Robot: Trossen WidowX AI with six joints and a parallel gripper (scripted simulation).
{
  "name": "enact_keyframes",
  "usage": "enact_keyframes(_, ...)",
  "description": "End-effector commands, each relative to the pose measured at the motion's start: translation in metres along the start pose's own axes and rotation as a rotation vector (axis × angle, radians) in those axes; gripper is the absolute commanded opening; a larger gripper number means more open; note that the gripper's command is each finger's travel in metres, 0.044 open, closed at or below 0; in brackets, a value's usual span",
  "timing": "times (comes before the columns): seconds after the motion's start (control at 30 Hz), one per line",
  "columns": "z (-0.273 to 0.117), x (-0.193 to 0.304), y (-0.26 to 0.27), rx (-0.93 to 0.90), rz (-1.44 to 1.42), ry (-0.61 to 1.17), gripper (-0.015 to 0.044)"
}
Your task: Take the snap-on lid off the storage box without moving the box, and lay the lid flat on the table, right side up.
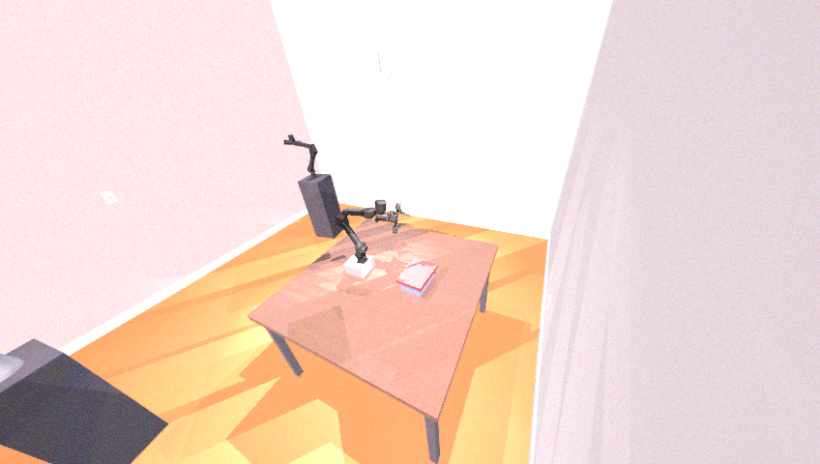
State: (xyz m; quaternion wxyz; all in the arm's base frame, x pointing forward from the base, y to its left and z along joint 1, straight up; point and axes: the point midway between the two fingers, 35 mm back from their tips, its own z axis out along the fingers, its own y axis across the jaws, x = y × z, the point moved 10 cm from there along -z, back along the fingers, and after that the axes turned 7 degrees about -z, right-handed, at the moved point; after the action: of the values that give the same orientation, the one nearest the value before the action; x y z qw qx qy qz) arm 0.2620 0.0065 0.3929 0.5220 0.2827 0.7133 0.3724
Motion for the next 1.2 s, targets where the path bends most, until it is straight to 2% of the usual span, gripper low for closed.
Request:
enact_keyframes(0.0, 0.005, 0.028, -0.04, 0.161, 0.191, -0.017, 0.0235)
enact_keyframes(0.3, -0.003, 0.093, -0.129, 0.506, 0.545, -0.148, 0.0235)
enact_keyframes(0.47, -0.012, 0.115, -0.158, 0.61, 0.633, -0.219, 0.0235)
enact_keyframes(0.87, -0.012, 0.117, -0.162, 0.616, 0.638, -0.224, 0.0235)
enact_keyframes(1.03, -0.001, 0.146, -0.206, 0.616, 0.638, -0.223, 0.0235)
enact_keyframes(1.17, -0.001, 0.151, -0.213, 0.616, 0.638, -0.223, 0.0235)
